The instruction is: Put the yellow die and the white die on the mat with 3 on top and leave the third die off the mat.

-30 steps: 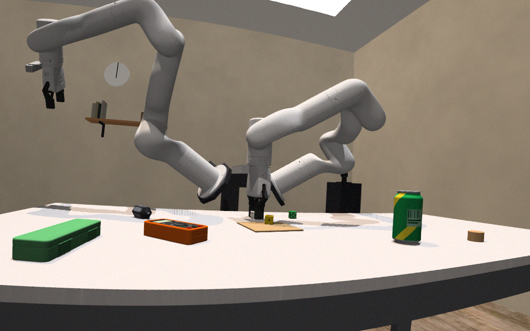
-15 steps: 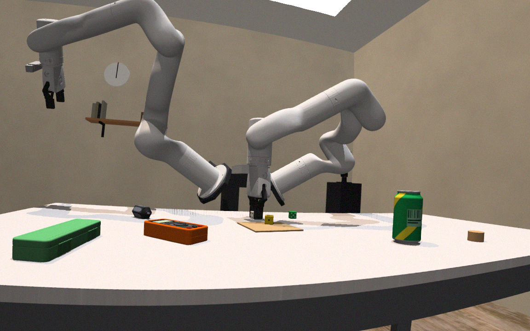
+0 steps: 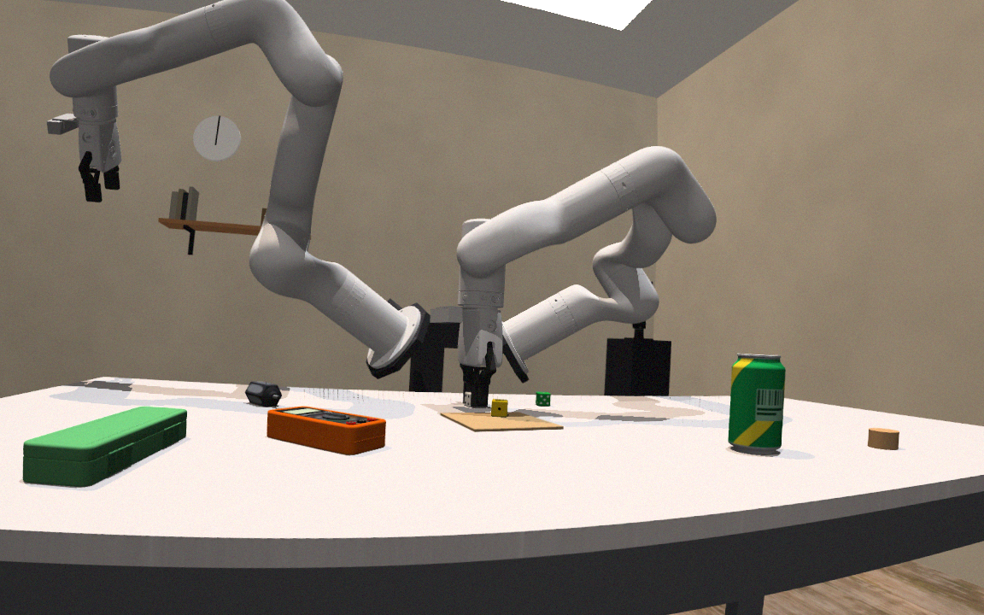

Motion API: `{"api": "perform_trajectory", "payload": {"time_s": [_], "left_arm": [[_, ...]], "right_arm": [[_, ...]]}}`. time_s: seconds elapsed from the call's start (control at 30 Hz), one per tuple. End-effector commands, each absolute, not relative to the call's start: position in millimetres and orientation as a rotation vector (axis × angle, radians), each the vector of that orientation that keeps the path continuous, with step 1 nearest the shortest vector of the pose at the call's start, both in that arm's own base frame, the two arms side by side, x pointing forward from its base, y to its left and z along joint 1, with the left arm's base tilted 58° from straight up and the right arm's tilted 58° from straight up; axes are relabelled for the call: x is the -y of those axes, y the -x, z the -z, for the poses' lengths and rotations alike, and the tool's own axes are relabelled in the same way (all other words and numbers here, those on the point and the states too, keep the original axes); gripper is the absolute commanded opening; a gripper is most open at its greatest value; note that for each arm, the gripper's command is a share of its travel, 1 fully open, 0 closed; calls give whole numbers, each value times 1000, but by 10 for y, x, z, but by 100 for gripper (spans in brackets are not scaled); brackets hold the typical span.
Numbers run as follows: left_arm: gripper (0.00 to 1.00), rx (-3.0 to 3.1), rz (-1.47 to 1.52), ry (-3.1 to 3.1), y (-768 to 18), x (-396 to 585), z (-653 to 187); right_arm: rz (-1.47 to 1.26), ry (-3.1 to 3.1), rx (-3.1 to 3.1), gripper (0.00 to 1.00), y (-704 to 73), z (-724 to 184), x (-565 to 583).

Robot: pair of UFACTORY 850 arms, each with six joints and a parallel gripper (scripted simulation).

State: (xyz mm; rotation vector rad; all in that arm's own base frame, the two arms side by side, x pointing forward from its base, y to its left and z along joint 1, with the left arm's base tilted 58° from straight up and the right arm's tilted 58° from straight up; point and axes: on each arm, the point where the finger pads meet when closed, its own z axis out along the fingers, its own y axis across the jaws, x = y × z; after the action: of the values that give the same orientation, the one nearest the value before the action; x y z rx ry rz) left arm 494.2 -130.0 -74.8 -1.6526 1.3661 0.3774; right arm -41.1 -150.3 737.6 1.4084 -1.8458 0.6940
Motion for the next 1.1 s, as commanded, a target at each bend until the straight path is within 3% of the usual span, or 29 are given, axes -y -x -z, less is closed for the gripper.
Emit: {"api": "perform_trajectory", "payload": {"time_s": [0.0, 0.6, 1.07], "left_arm": [[22, -1366, -376, 1653, -4945, 1307, 745], [22, -1366, -376, 1653, -4926, 1357, 712], [22, -1366, -376, 1653, -4656, 2048, 257]], "right_arm": [[-695, -1407, 1844, 100, 410, -7384, 1499], [-695, -1407, 1844, 100, 410, -7384, 1499], [-695, -1407, 1844, 100, 410, -7384, 1499]]}}
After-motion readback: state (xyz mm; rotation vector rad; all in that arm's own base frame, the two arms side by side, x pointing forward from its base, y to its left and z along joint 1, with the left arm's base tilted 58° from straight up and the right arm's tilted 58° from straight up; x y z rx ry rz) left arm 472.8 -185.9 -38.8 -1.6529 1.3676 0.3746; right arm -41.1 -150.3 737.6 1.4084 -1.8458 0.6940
